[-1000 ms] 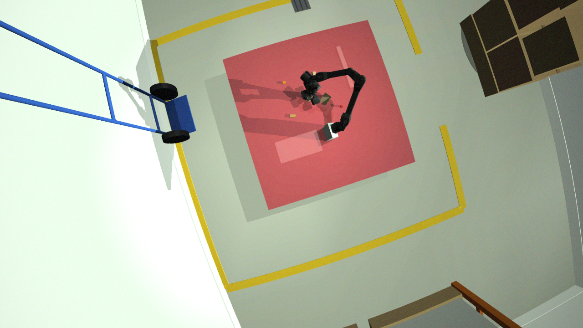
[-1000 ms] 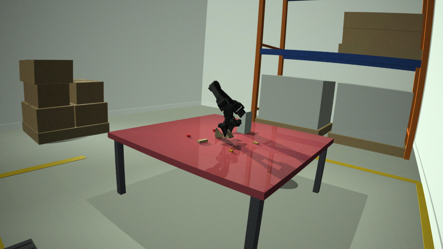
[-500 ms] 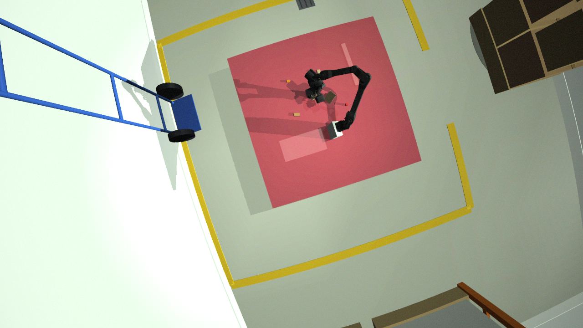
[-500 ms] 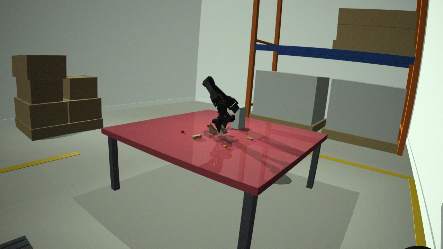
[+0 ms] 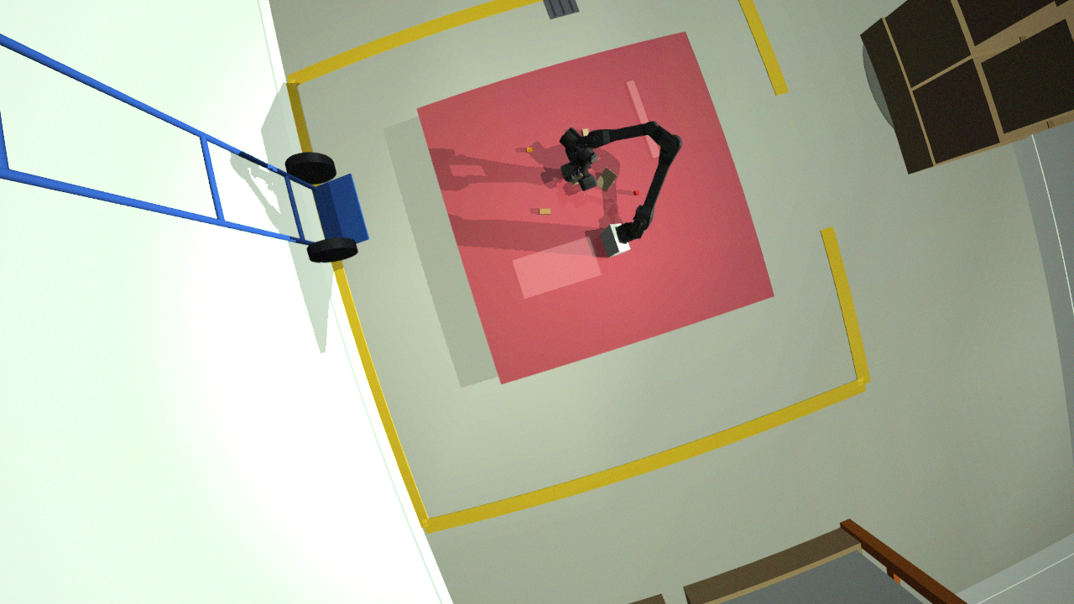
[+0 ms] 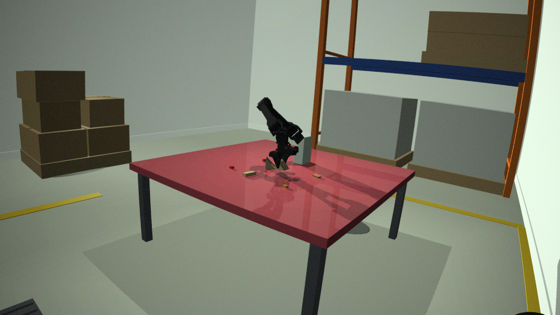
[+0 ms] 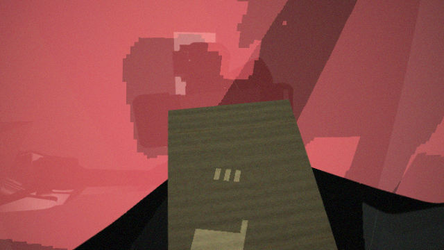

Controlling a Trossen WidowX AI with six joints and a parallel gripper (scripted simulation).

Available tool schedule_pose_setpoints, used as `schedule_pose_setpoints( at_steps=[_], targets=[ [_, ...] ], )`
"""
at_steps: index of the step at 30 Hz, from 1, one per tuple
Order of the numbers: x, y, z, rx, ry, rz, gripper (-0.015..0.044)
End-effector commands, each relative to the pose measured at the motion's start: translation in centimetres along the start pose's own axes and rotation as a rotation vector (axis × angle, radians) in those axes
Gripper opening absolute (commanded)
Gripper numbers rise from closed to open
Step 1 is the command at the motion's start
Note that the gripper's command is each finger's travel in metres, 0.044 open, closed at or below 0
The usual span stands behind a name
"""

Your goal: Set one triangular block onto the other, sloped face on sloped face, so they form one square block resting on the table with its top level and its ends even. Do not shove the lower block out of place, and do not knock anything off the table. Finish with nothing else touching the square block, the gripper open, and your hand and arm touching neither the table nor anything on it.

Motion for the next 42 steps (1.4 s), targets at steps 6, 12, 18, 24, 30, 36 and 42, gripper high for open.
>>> schedule_pose_setpoints(
  at_steps=[6, 12, 18, 24, 30, 36, 42],
  targets=[
    [0.1, 0.1, 0.0, -0.001, 0.000, -0.009, 0.0000],
    [0.1, 0.1, 0.0, -0.001, 0.000, -0.009, 0.0000],
    [0.0, 0.0, 0.7, 0.000, 0.001, -0.001, 0.0000],
    [0.0, 0.0, 1.6, 0.000, 0.002, -0.003, 0.0000],
    [0.0, 0.0, 2.6, 0.001, 0.003, -0.004, 0.0000],
    [0.0, 0.0, 2.7, 0.001, 0.003, -0.004, 0.0000],
    [-0.1, 0.0, 2.5, -0.003, 0.001, 0.005, 0.0079]
  ],
)
Point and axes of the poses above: the point midway between the two fingers, 35 mm back from their tips, its own z axis out along the fingers, its own x axis across the jaws, y = z × x, the point moved 3 cm from there along -z, back along the fingers, and after that the axes turned 14 degrees about -z, right-handed, at the moved point
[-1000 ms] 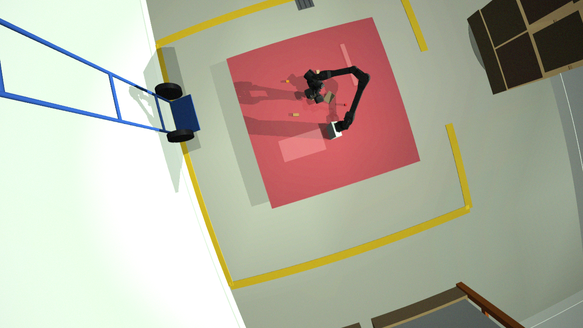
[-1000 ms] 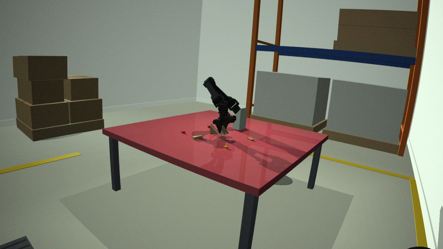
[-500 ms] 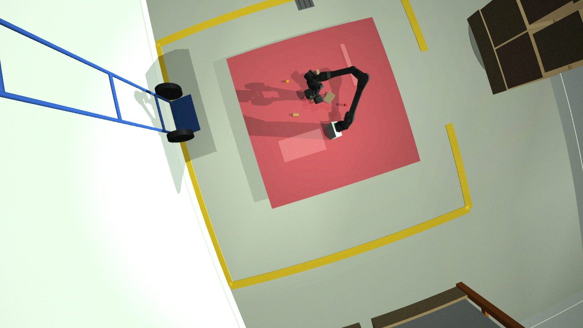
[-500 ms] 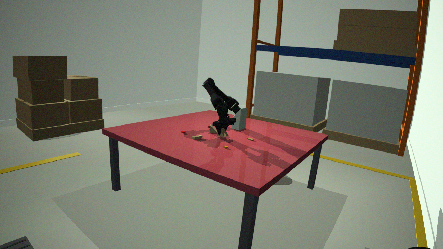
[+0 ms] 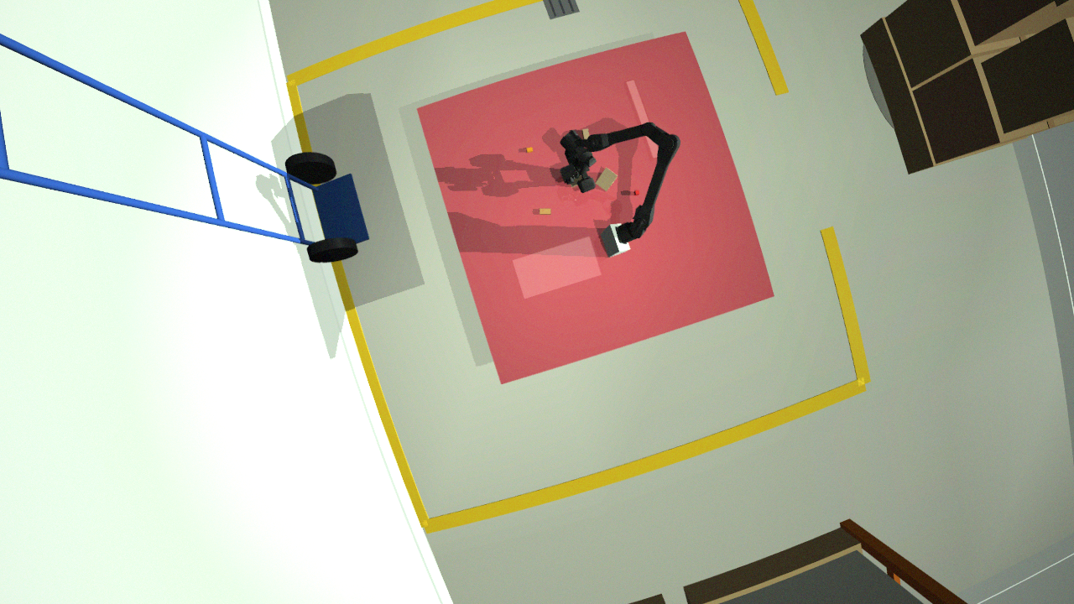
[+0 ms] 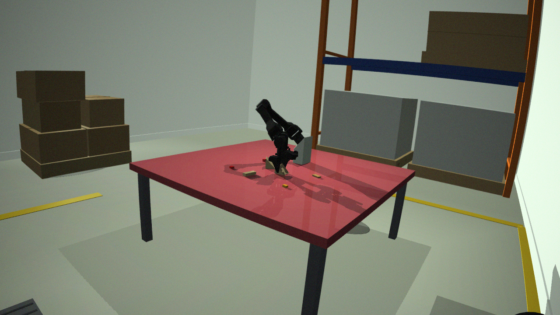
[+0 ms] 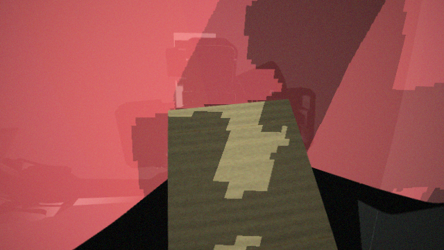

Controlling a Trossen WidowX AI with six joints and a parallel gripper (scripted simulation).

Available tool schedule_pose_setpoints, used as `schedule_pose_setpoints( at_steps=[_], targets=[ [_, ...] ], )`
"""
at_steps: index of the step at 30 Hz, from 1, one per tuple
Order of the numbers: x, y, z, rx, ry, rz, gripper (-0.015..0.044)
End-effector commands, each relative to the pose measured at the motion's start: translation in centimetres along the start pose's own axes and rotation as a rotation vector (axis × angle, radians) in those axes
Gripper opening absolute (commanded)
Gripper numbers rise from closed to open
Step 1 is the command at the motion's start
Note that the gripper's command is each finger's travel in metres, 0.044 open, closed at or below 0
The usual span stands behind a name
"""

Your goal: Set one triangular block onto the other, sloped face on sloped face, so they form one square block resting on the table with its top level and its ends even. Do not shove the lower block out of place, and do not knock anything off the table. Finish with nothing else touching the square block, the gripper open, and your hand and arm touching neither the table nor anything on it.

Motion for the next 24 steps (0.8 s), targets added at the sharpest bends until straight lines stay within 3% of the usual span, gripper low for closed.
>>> schedule_pose_setpoints(
  at_steps=[1, 14, 21, 24],
  targets=[
    [0.0, 0.0, 0.0, 0.000, 0.000, 0.000, 0.0105],
    [0.0, 0.0, 0.0, 0.000, 0.000, 0.000, 0.0440],
    [0.0, 0.0, -0.2, 0.000, -0.001, 0.000, 0.0440],
    [-0.2, 0.1, -3.5, -0.004, -0.002, 0.000, 0.0440]
  ],
)
Point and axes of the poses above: the point midway between the two fingers, 35 mm back from their tips, its own z axis out along the fingers, its own x axis across the jaws, y = z × x, the point moved 3 cm from there along -z, back along the fingers, and after that the axes turned 14 degrees about -z, right-handed, at the moved point
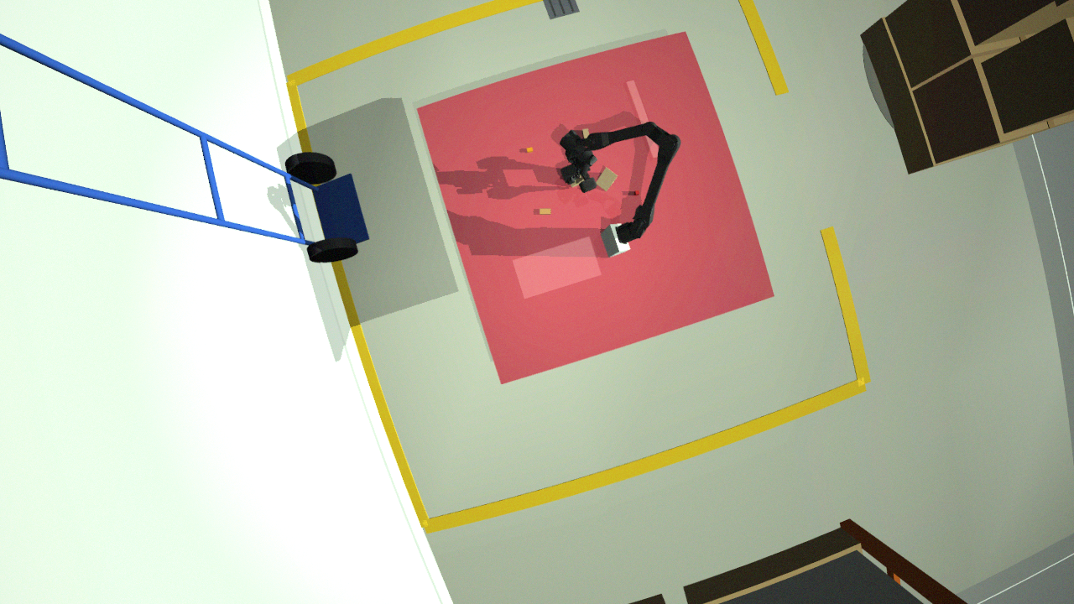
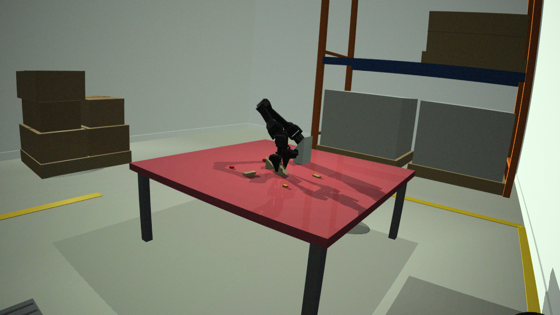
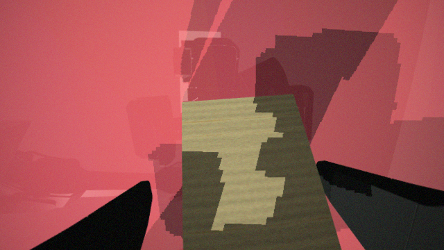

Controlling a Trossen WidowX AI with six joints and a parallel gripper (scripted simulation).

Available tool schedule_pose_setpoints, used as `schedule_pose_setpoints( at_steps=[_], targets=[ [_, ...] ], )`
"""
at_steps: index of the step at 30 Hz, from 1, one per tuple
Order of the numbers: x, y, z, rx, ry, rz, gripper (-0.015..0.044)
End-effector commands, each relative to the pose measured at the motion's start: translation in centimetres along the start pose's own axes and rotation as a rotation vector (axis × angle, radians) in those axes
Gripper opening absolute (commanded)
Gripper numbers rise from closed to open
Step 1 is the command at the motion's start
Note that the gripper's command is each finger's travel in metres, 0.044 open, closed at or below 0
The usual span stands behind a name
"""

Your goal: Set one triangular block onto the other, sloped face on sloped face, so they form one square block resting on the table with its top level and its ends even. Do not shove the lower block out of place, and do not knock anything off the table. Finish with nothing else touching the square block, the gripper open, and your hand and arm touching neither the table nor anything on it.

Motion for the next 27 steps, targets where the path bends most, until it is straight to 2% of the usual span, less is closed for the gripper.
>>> schedule_pose_setpoints(
  at_steps=[1, 3, 13, 15, 19, 24, 27],
  targets=[
    [-0.4, 0.1, -4.1, -0.004, -0.022, 0.010, 0.0440],
    [-0.3, 0.1, -5.3, -0.003, -0.021, 0.010, 0.0440],
    [-0.4, 0.1, -4.9, -0.011, -0.032, 0.000, 0.0440],
    [-0.2, -1.2, -4.5, -0.107, -0.003, -0.008, 0.0440],
    [1.0, -5.3, -3.5, -0.409, 0.007, -0.022, 0.0440],
    [2.4, -10.3, -3.4, -0.756, -0.151, -0.009, 0.0440],
    [2.8, -11.8, -3.6, -0.835, -0.227, 0.000, 0.0440]
  ],
)
Point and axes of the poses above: the point midway between the two fingers, 35 mm back from their tips, its own z axis out along the fingers, its own x axis across the jaws, y = z × x, the point moved 3 cm from there along -z, back along the fingers, and after that the axes turned 14 degrees about -z, right-handed, at the moved point
